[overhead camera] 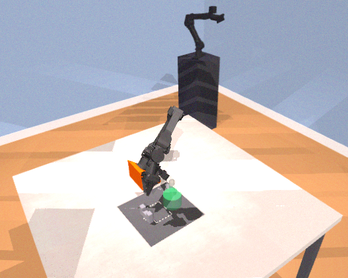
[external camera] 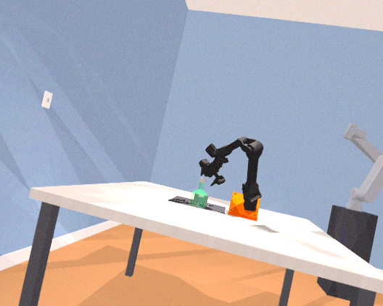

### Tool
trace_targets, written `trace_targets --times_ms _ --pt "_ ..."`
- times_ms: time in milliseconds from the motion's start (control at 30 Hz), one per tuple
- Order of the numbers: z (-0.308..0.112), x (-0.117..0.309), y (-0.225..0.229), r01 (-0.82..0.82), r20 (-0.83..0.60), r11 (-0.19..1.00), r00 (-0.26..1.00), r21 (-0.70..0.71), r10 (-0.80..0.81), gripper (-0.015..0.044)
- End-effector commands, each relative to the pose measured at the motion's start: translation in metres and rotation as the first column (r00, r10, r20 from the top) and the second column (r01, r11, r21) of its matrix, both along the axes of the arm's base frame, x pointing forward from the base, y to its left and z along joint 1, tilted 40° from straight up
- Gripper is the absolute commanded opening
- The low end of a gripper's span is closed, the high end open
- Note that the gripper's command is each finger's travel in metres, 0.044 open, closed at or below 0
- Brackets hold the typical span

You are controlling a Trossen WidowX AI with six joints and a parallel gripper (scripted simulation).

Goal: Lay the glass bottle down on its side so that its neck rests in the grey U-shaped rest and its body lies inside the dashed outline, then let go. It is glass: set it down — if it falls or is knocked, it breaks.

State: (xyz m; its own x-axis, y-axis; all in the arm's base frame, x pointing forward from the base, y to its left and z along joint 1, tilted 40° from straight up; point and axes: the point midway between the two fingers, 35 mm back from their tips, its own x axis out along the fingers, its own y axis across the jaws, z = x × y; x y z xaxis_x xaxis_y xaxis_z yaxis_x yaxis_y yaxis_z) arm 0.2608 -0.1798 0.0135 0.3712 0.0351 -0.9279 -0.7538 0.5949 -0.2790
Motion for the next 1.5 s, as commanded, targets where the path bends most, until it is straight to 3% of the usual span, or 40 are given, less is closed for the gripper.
trace_targets --times_ms 0,200,367,733,1467 --pt "0.028 0.007 0.021 -0.109 0.059 0.991 0.993 0.082 0.104 0.0440" --pt "0.097 0.009 0.072 -0.367 0.237 0.903 0.919 0.223 0.314 0.0440" --pt "0.143 0.004 0.102 -0.494 0.369 0.827 0.846 0.270 0.384 0.0440" --pt "0.117 0.021 0.124 -0.583 0.104 0.677 0.787 0.450 0.608 0.0440" --pt "0.101 0.022 0.105 -0.583 0.097 0.675 0.784 0.452 0.613 0.0440"
